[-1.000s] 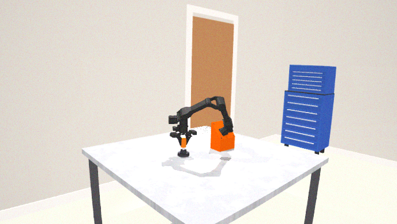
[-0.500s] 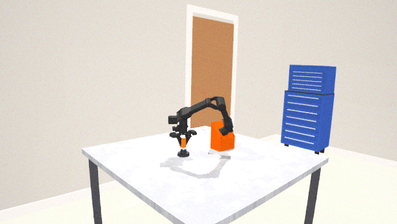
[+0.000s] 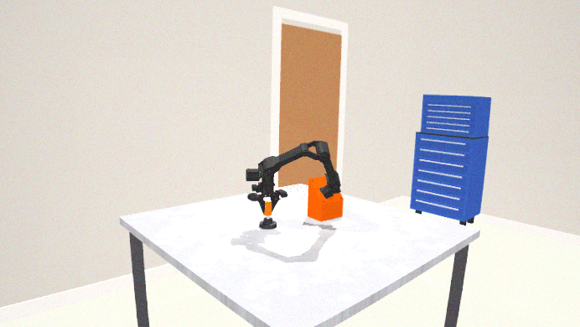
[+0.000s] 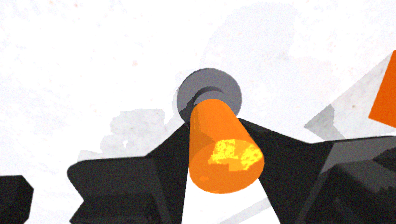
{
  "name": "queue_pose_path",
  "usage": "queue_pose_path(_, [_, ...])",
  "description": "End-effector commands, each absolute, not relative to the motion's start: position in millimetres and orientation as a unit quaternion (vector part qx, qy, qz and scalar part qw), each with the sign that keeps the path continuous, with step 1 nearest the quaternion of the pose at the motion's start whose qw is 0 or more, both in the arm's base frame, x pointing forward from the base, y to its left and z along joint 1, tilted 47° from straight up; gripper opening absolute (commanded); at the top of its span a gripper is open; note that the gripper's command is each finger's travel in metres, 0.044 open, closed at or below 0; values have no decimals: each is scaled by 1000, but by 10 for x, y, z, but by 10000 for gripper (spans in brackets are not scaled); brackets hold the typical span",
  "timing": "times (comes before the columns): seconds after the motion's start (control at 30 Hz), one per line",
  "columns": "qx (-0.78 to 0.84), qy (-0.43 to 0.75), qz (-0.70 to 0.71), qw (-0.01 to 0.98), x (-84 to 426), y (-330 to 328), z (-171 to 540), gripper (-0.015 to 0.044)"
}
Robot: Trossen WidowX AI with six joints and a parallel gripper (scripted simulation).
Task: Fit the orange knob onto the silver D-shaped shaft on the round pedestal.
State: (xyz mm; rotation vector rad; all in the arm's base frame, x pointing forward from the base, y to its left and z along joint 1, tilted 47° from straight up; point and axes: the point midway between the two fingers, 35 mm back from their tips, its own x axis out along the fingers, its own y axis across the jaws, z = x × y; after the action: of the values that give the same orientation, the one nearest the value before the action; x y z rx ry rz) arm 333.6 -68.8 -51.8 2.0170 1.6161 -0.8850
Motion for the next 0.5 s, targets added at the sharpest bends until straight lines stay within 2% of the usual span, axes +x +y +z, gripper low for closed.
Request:
queue_pose_path(0.0, [724,578,-318,202,3303,-695,-523,0])
queue_pose_path(0.47, [724,578,-318,202,3297,-669,-531,0])
